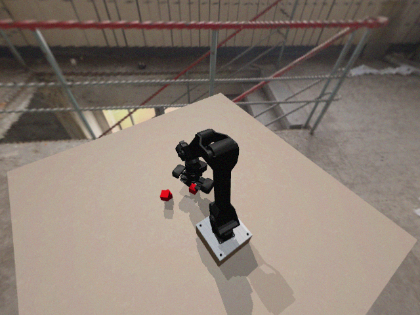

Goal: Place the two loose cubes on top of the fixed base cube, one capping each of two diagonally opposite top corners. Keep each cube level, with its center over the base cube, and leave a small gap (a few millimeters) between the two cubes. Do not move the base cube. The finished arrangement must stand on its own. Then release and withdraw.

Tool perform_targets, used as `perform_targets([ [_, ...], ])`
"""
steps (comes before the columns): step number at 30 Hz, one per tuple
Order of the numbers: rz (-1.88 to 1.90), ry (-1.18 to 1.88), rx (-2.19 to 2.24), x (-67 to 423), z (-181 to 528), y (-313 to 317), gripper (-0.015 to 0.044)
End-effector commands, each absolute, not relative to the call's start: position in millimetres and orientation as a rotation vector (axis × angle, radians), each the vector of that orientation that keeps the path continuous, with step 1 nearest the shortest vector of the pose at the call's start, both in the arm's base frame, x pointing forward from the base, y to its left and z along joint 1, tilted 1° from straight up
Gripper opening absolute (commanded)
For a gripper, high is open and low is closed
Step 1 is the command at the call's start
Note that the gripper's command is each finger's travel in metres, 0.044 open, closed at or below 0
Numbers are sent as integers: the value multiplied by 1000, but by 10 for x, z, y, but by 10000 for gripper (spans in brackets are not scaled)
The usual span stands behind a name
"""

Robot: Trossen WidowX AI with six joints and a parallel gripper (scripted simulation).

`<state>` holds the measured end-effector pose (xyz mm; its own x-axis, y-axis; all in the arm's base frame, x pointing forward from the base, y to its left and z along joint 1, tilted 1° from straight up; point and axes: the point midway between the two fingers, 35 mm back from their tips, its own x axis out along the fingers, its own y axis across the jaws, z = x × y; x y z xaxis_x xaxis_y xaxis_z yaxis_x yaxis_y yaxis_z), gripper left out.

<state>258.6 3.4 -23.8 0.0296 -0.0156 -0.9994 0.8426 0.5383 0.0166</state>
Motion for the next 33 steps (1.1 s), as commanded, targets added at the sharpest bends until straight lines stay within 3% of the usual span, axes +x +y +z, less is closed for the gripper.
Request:
perform_targets([
  [1, -772, 1395, 775, 2584, -247, 37, 105],
  [33, -771, 1394, 776, 2603, 649, 50, 105],
])
